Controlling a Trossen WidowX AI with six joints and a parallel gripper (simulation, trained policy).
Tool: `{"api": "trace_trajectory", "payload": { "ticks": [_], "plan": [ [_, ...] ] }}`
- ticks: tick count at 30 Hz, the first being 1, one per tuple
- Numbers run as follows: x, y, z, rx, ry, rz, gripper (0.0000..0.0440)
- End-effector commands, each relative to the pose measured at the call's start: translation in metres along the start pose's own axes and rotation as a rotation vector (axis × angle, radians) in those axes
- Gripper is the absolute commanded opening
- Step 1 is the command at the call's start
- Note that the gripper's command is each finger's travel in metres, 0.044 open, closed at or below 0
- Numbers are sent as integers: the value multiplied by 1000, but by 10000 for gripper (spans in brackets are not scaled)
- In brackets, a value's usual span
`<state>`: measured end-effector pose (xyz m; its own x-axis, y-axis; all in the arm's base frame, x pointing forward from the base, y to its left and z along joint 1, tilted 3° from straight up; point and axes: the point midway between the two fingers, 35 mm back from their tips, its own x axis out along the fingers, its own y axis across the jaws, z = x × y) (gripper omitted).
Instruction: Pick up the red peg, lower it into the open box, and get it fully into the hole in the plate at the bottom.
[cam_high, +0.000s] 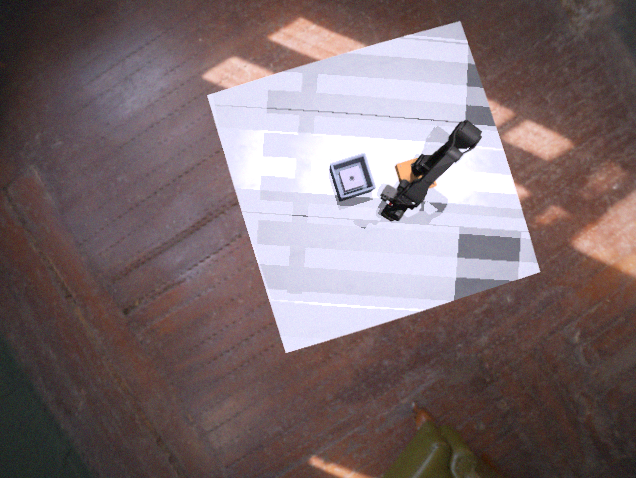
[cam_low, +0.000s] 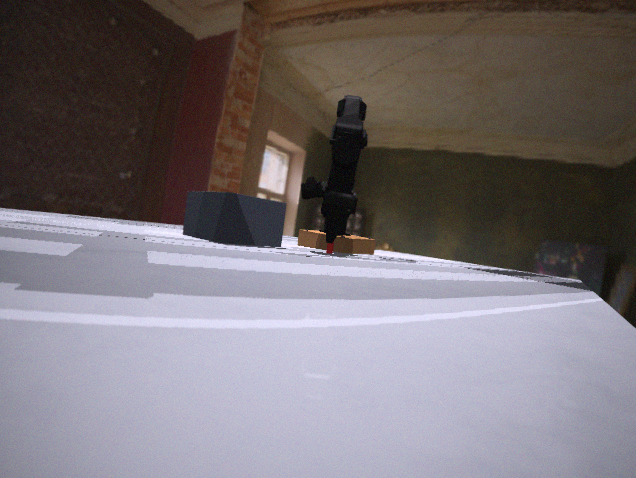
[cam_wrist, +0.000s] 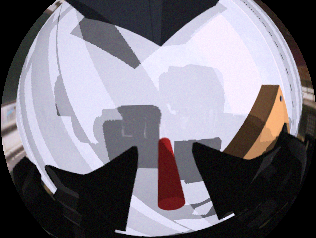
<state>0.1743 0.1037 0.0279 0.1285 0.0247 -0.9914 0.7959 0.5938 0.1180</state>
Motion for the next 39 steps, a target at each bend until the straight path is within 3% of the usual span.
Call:
{"api": "trace_trajectory", "payload": {
  "ticks": [1,6,8,25,39],
  "plan": [
    [2,-1,-1,21,23,-12,133],
    [3,-1,-1,42,56,-22,8],
    [-1,2,4,33,31,-7,0],
    [-49,15,48,-65,-152,47,0],
    [-93,29,100,-49,-262,59,0]
  ]
}}
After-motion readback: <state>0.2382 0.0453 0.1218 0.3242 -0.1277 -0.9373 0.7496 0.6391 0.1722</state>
